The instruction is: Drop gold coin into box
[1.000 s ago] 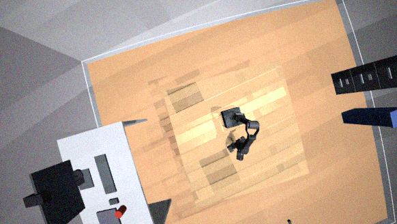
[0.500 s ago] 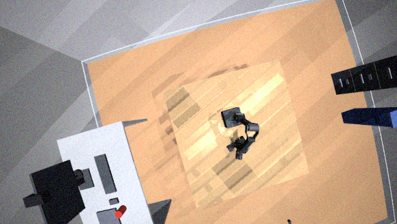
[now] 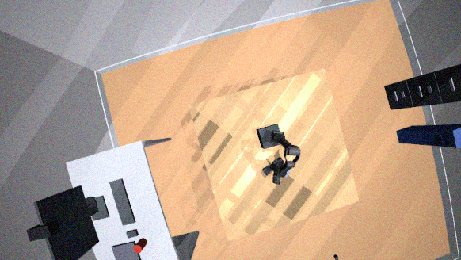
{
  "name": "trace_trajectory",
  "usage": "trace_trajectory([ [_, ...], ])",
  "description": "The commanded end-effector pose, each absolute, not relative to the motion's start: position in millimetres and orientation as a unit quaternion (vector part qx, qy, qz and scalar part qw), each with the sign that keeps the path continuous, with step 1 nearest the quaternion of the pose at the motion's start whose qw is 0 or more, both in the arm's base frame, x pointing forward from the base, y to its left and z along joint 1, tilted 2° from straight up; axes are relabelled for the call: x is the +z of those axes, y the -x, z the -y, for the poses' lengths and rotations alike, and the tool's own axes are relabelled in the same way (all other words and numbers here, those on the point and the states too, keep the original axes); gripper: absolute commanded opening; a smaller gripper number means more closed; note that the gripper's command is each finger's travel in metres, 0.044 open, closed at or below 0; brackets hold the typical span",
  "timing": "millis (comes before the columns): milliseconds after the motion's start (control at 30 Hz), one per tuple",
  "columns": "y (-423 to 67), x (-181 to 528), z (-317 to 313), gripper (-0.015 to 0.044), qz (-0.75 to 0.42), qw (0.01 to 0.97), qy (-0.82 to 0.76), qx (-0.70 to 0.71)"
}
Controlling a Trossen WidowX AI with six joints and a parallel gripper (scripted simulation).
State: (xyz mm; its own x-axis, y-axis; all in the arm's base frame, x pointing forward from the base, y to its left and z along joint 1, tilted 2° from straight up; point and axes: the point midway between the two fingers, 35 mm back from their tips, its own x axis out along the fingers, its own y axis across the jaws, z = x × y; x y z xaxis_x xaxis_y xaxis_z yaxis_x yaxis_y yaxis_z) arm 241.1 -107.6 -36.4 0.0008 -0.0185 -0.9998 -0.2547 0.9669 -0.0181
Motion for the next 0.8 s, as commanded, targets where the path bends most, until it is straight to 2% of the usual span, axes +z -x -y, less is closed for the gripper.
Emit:
trace_trajectory([
  [0, -240, -43, 108, 0.0161, -0.703, 0.699, 0.100, 0.084],
  [433, -238, -61, 108, 0.0161, -0.703, 0.699, 0.100, 0.084],
  [633, -238, -61, 108, 0.0003, -0.703, 0.699, 0.100, 0.084],
  [767, -238, -61, 108, 0.0000, -0.703, 0.699, 0.100, 0.084],
])
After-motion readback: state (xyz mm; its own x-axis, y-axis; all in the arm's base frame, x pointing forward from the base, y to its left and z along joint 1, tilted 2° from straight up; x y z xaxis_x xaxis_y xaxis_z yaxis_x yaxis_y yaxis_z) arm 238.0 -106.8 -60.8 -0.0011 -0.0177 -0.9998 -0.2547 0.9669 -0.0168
